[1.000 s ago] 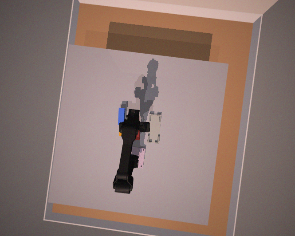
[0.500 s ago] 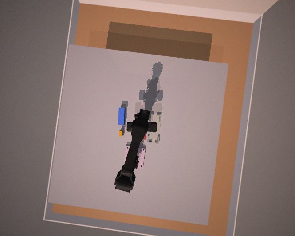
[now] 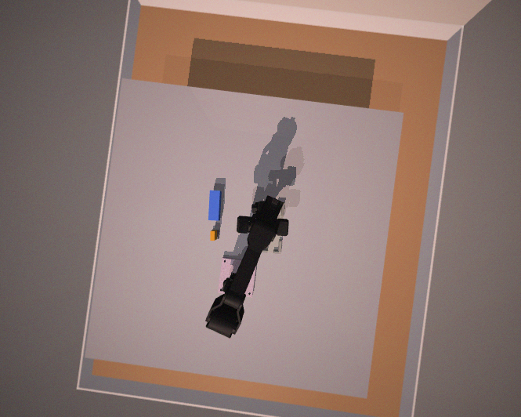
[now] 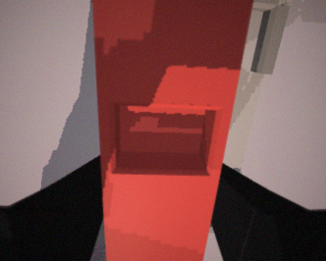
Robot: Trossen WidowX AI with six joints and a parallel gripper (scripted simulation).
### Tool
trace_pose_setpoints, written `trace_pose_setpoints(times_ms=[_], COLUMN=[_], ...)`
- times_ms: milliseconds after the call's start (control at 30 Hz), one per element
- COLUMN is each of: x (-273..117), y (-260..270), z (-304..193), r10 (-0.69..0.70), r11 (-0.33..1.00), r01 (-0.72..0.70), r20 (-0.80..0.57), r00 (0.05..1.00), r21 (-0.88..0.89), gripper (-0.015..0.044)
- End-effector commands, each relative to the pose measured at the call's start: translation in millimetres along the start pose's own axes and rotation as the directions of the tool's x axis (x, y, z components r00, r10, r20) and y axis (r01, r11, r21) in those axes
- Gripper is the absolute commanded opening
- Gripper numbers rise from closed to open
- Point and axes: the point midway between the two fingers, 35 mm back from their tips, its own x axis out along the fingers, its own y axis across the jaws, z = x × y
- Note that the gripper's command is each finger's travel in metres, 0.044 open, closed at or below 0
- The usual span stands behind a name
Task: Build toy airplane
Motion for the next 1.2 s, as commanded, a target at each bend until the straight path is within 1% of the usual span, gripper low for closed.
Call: trace_pose_setpoints(times_ms=[0, 467, 700, 733, 1167], x=[4.6, 21.1, 21.2, 21.2, 25.1], y=[-10.1, -46.0, -45.9, -45.9, -46.1], z=[-2.2, -14.4, -14.3, -14.3, -13.9], r10=[0.002, -0.002, -0.002, -0.002, -0.002], r11=[1.0, 0.999, 0.999, 0.999, 0.999], r01=[-0.002, 0.002, 0.002, 0.002, 0.002], r20=[0.003, 0.002, 0.002, 0.002, 0.002], r00=[1.0, 1.0, 1.0, 1.0, 1.0], r21=[0.008, 0.042, 0.042, 0.042, 0.042], gripper=[0.0, 0.0, 0.0184, 0.0197, 0.0197])
